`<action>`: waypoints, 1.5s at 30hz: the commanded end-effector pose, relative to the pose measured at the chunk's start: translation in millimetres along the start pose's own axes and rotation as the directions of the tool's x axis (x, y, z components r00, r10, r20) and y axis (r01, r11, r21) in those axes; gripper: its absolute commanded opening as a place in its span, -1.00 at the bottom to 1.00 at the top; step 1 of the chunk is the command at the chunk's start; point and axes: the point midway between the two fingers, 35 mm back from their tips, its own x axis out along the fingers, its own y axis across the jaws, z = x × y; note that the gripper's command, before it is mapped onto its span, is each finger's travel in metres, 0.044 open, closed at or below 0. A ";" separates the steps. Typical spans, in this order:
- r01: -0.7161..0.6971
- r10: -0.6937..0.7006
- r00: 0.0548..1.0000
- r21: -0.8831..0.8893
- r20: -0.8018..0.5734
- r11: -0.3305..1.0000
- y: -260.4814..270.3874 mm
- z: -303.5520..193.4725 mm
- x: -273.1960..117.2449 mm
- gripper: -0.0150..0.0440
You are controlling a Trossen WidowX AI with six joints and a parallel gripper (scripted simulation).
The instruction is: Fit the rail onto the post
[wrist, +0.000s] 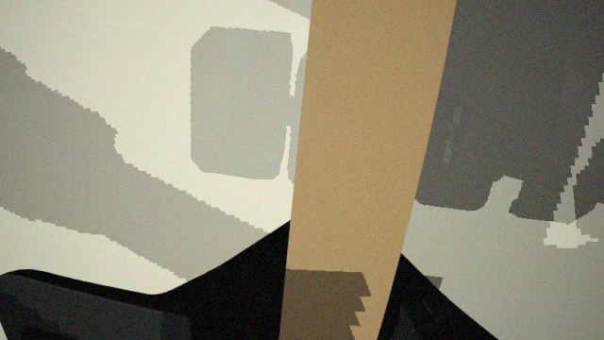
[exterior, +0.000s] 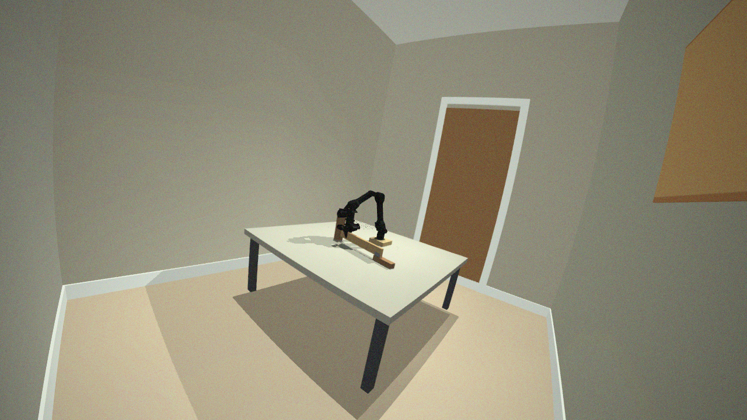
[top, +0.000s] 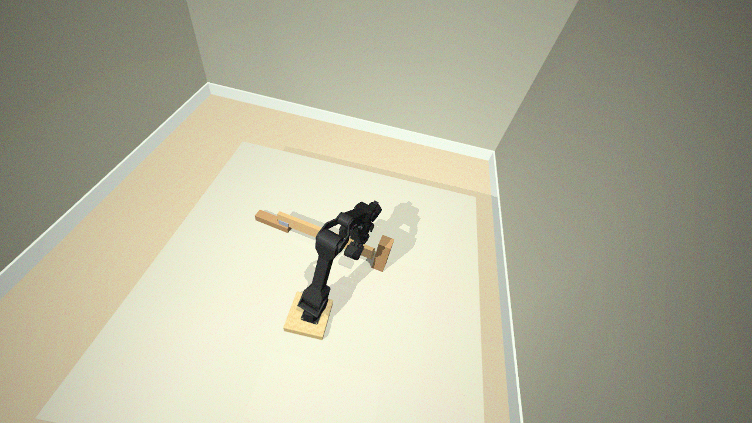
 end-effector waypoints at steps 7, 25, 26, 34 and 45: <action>0.007 -0.007 1.000 -0.001 -0.003 1.000 -0.8 -4.2 -1.5 -0.49; 0.007 -0.007 1.000 -0.001 -0.003 1.000 -0.9 -9.9 -1.7 -0.49; 0.007 -0.007 1.000 -0.001 -0.003 1.000 -0.9 -10.2 -1.7 -0.49; 0.007 -0.007 1.000 -0.001 -0.004 1.000 -1.0 -12.6 -1.5 -0.49; 0.002 -0.002 1.000 -0.001 0.001 1.000 0.6 -11.4 0.1 0.13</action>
